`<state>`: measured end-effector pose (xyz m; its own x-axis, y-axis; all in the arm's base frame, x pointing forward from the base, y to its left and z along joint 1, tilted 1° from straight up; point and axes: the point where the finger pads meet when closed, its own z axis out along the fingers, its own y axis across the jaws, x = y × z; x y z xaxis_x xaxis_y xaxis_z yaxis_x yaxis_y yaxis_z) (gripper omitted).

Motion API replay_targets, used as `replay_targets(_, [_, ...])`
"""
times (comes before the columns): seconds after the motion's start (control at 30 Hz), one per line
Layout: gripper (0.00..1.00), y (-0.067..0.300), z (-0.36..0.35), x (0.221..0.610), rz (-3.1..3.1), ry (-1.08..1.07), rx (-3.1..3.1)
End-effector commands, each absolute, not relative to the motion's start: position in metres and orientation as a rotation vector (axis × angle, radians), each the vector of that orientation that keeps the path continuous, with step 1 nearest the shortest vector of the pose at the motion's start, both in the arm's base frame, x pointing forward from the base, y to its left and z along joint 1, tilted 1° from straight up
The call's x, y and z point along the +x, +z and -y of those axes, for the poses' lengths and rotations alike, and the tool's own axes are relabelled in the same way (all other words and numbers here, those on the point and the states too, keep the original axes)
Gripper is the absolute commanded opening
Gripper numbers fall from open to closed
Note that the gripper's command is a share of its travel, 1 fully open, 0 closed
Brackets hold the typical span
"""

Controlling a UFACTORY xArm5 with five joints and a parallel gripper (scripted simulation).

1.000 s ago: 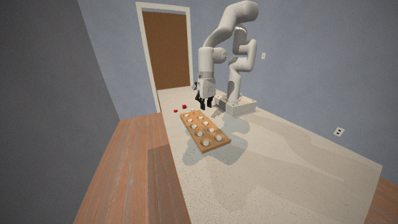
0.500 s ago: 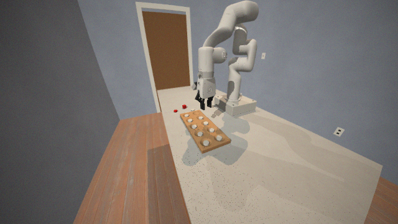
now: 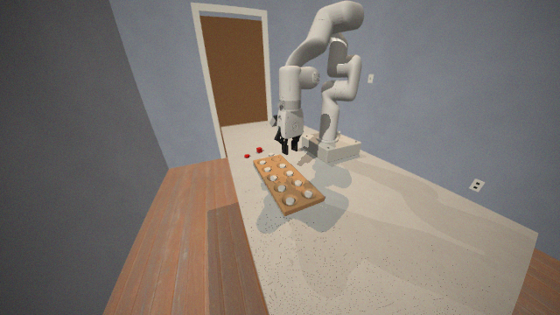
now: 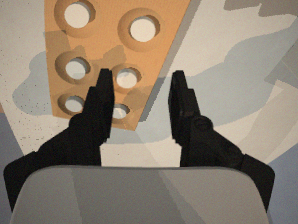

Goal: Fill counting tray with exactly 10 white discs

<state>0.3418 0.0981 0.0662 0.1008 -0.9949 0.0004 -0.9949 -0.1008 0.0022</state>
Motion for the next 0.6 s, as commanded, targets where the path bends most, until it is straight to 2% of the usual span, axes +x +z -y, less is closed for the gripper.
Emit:
replay_targets(0.0, [0.47,0.0672,-0.0984,0.3430,2.107,0.001,2.331])
replay_targets(0.57, [0.47,0.0669,-0.0933,0.3439,2.101,0.001,2.337])
